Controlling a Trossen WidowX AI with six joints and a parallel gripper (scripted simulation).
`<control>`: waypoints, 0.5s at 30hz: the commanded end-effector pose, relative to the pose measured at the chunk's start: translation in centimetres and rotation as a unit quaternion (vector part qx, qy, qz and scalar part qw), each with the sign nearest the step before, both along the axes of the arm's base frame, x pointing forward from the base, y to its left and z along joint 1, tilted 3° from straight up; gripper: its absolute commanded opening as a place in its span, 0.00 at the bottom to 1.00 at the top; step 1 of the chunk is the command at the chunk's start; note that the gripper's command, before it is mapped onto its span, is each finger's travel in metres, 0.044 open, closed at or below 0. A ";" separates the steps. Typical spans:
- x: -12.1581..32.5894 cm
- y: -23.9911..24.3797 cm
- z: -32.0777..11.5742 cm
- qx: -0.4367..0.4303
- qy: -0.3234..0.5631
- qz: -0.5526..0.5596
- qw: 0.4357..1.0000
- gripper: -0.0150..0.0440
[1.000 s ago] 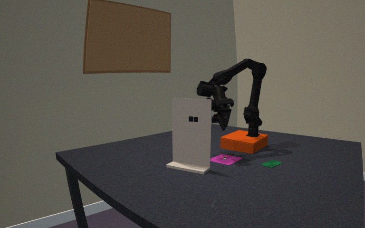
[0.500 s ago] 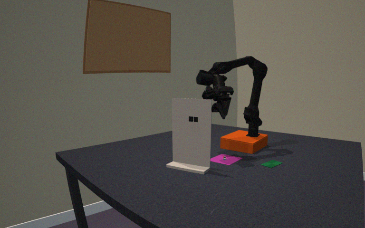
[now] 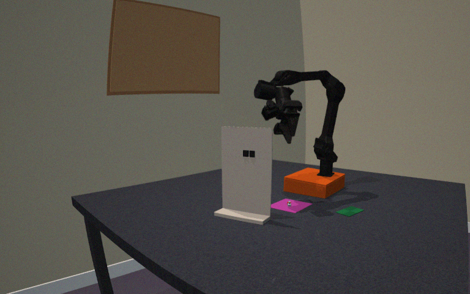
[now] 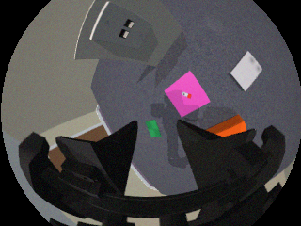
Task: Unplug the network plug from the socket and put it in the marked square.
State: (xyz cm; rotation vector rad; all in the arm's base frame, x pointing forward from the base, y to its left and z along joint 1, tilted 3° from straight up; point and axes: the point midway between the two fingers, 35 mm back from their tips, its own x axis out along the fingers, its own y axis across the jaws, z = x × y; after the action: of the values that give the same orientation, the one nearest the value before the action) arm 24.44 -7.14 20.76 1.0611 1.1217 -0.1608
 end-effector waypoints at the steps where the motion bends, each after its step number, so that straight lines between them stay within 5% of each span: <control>1: 0.0 0.1 0.1 0.001 -0.002 0.002 1.000 0.79; 6: 0.0 0.1 0.1 0.001 -0.002 0.002 1.000 1.00; 15: 0.0 0.1 0.1 0.001 -0.002 0.002 1.000 1.00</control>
State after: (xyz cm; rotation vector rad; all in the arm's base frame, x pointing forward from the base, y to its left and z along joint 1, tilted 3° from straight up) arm 24.43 -7.14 20.84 1.0607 1.1213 -0.1608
